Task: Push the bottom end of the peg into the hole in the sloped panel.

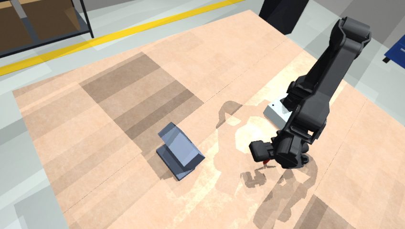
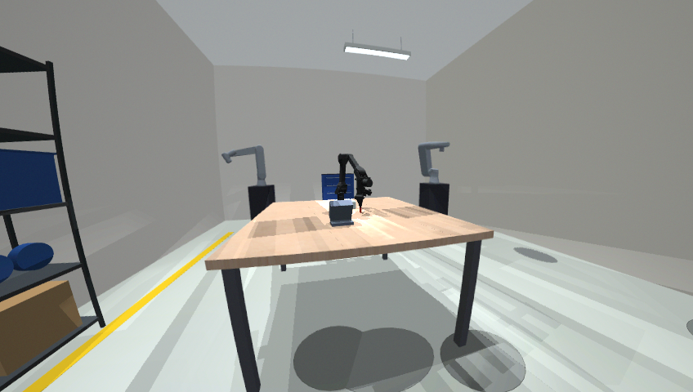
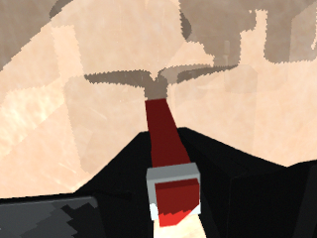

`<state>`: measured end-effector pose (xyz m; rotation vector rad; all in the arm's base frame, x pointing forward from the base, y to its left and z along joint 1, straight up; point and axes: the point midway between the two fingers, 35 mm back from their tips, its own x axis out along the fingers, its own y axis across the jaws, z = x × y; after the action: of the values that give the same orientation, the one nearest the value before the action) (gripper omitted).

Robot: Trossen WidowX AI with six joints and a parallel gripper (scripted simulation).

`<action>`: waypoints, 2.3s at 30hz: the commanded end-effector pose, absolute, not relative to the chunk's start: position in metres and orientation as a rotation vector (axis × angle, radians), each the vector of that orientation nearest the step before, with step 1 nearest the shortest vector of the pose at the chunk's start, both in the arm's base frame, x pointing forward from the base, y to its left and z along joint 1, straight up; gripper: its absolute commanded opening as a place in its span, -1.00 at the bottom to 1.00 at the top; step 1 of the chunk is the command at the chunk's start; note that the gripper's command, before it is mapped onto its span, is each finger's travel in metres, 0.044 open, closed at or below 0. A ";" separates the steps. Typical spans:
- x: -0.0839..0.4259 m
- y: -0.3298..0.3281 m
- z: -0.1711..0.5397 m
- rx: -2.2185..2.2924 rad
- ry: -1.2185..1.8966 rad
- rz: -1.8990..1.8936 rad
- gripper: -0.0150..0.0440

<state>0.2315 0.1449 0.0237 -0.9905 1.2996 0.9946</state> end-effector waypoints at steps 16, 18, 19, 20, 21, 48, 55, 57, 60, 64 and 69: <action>0.233 0.146 0.073 -0.990 1.303 0.990 -0.49; 0.233 0.146 0.081 -0.989 1.304 0.989 -0.49; 0.233 0.146 0.085 -0.989 1.304 0.989 -0.49; 0.233 0.146 0.090 -0.989 1.305 0.989 -0.49; 0.232 0.146 0.094 -0.989 1.305 0.989 -0.49; 0.252 0.135 0.094 -0.834 1.239 0.896 -0.49; 0.260 0.131 0.091 -0.781 1.212 0.863 -0.49; 0.262 0.129 0.091 -0.767 1.204 0.854 -0.49; 0.265 0.127 0.090 -0.745 1.193 0.839 -0.49; 0.269 0.124 0.088 -0.716 1.177 0.820 -0.49; 0.274 0.120 0.087 -0.681 1.156 0.797 -0.49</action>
<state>0.2707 0.1230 0.0856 -0.7111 1.1755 0.8161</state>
